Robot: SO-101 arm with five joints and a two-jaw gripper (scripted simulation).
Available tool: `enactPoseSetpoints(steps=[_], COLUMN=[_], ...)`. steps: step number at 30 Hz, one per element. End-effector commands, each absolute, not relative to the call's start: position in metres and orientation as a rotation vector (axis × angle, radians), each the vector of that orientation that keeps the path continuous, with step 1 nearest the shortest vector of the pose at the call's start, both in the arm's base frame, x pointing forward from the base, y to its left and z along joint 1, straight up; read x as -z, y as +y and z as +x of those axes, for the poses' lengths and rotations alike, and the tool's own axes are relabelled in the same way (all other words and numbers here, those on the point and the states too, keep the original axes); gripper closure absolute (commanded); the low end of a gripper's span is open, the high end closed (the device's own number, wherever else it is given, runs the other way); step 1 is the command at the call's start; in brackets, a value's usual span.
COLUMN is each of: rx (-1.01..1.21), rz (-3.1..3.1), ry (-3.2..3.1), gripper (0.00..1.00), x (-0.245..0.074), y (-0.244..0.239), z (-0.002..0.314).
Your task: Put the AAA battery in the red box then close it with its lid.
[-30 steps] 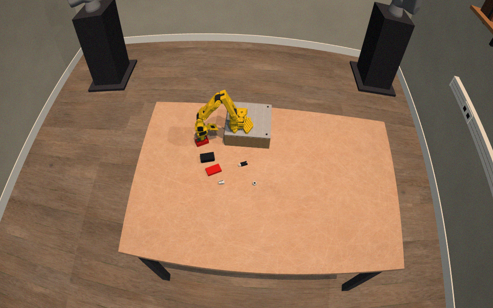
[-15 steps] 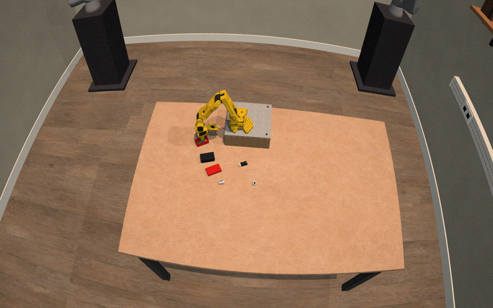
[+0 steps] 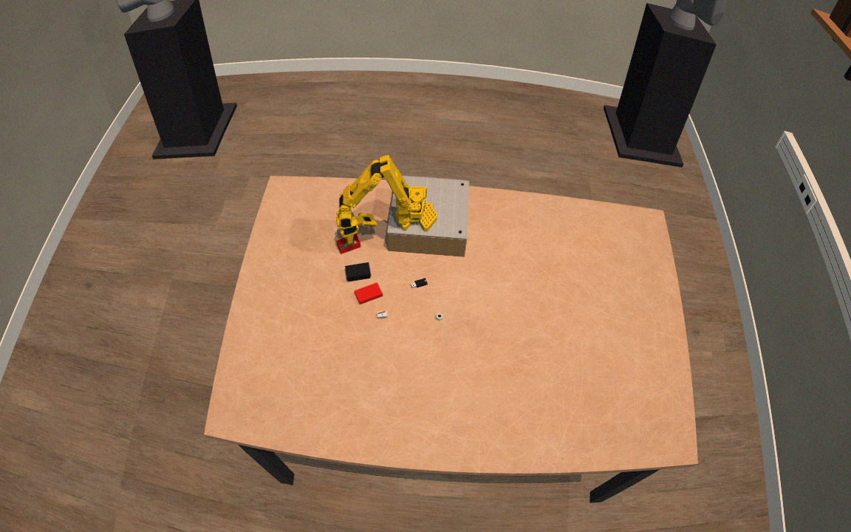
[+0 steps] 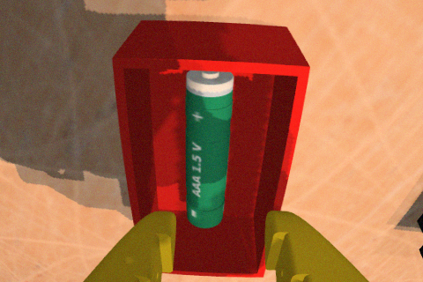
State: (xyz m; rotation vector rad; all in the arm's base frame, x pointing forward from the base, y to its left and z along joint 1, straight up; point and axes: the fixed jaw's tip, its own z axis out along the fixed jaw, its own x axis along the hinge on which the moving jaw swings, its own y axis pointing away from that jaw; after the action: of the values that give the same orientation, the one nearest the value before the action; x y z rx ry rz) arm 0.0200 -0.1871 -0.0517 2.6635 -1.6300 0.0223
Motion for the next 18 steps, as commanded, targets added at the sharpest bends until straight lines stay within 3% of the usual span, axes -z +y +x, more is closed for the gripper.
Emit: enactPoseSetpoints(steps=[1, 18], rx=[0.0, 0.0], rz=[2.68, 2.68], ry=[-1.64, -1.64], gripper=[0.88, 0.85], x=[0.0559, 0.0557], y=[-0.1818, -0.1819], z=[0.0184, 0.0184])
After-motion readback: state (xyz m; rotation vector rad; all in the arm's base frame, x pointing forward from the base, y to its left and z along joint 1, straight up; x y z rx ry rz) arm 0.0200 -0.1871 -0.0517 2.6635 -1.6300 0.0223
